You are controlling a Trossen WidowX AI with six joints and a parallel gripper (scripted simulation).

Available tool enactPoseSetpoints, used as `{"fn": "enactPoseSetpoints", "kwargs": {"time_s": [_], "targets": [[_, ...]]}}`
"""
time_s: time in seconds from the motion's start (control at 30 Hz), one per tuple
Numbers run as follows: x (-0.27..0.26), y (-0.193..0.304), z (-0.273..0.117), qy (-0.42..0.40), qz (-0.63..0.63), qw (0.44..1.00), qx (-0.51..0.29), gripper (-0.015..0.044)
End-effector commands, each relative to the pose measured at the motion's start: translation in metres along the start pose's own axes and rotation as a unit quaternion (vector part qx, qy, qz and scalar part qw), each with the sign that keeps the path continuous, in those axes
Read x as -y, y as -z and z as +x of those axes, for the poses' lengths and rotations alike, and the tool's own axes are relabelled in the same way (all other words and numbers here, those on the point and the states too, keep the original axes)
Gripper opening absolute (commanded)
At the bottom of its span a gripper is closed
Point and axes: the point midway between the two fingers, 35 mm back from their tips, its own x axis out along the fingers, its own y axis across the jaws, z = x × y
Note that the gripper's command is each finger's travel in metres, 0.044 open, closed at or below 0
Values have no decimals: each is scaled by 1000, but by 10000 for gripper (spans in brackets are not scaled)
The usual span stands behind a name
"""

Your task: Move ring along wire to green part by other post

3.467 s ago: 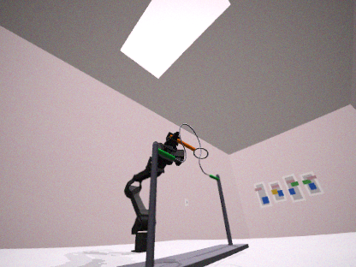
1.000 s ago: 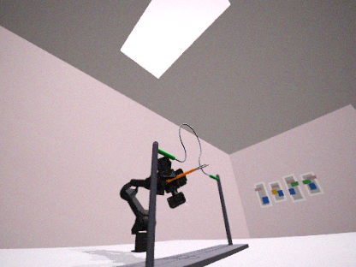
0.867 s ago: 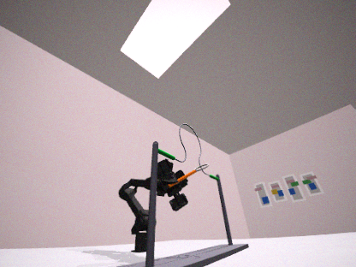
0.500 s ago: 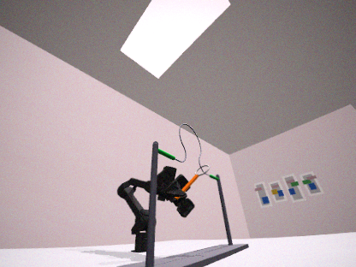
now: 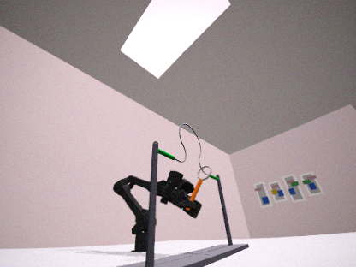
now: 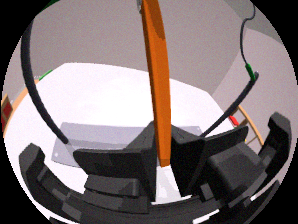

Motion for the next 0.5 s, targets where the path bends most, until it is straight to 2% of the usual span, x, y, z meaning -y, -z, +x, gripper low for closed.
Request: {"fn": "enactPoseSetpoints", "kwargs": {"time_s": [0.0, 0.47], "targets": [[-13, -1, -2, -17, 38, 999, -5, -150], [-47, -7, -9, -59, 118, 991, -13, -150]]}}
